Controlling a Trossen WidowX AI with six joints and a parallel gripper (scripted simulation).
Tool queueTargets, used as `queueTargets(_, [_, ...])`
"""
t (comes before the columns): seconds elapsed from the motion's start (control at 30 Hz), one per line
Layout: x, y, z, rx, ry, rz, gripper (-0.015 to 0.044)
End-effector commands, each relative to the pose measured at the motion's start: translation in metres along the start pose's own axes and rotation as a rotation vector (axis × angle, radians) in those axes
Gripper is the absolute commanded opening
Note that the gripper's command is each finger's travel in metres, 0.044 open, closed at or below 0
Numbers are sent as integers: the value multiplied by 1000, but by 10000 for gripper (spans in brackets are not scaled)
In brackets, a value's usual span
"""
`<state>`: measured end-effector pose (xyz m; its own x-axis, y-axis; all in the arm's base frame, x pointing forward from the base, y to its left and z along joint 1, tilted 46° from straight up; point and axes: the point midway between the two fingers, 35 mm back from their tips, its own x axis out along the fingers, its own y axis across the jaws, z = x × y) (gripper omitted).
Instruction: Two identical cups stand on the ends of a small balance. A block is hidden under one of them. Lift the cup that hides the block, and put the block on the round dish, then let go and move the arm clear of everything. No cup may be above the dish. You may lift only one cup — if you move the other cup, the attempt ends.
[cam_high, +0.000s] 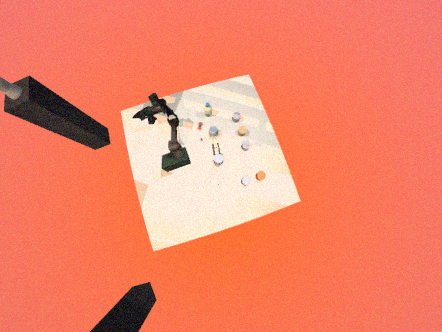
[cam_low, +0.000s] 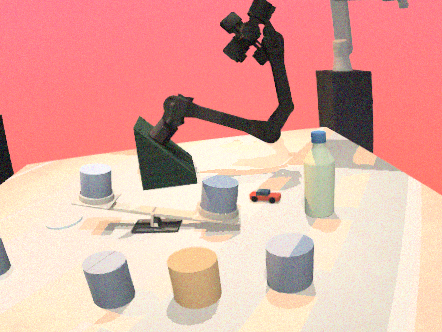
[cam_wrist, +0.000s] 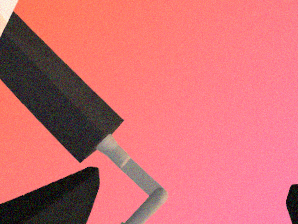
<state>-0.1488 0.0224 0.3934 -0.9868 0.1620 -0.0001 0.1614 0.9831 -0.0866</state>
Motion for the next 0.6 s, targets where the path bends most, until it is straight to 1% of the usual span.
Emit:
queueTargets(0.0, [0,-1,0,1,-1,-4,426])
queueTargets(0.03, [0,-4,2,5,-6,-17,440])
queueTargets(0.3, [-5,-54,23,56,-98,-211,440])
queueTargets(0.57, [-19,-99,49,103,-228,-384,440])
